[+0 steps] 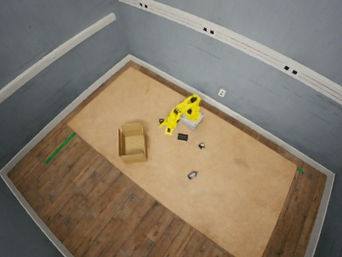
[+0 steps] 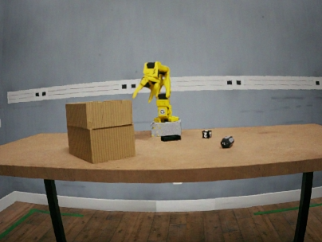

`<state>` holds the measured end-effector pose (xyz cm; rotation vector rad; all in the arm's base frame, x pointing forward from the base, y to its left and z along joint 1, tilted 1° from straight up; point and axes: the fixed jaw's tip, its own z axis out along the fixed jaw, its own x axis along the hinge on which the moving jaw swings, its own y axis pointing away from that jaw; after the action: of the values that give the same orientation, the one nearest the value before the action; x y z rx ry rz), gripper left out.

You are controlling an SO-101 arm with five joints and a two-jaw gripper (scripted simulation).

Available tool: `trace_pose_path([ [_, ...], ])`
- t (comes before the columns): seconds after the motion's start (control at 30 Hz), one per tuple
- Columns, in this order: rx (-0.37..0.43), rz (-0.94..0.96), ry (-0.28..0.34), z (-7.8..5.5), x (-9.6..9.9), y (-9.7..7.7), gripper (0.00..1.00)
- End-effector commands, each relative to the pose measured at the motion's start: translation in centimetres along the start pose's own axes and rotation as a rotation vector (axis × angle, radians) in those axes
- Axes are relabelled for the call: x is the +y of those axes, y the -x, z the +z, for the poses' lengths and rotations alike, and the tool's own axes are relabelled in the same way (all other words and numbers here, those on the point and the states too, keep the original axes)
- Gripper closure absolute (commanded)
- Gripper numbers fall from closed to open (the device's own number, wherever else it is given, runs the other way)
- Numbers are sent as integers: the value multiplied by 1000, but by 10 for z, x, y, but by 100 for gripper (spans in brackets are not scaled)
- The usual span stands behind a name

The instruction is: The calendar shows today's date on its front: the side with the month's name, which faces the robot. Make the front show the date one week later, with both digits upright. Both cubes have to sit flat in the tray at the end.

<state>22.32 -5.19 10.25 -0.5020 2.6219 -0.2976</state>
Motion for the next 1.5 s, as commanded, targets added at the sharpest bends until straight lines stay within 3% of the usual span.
trace_pose_path([
  [0.0, 27, 201, -52, 1, -22, -17, 65],
  [0.13, 52, 406, -106, -1, -44, -34, 65],
  [0.2, 52, 406, -106, -1, -44, -34, 65],
  [0.23, 68, 540, -142, -1, -58, -46, 65],
  [0.53, 117, 949, -255, -4, -99, -91, 65],
  [0.8, 118, 966, -260, -4, -101, -93, 65],
  [1.0, 154, 972, -233, 4, -97, -97, 65],
  [1.27, 323, 997, -101, 38, -75, -117, 65],
  [1.33, 323, 997, -101, 38, -75, -117, 65],
  [1.47, 420, 1008, -24, 55, -59, -129, 65],
])
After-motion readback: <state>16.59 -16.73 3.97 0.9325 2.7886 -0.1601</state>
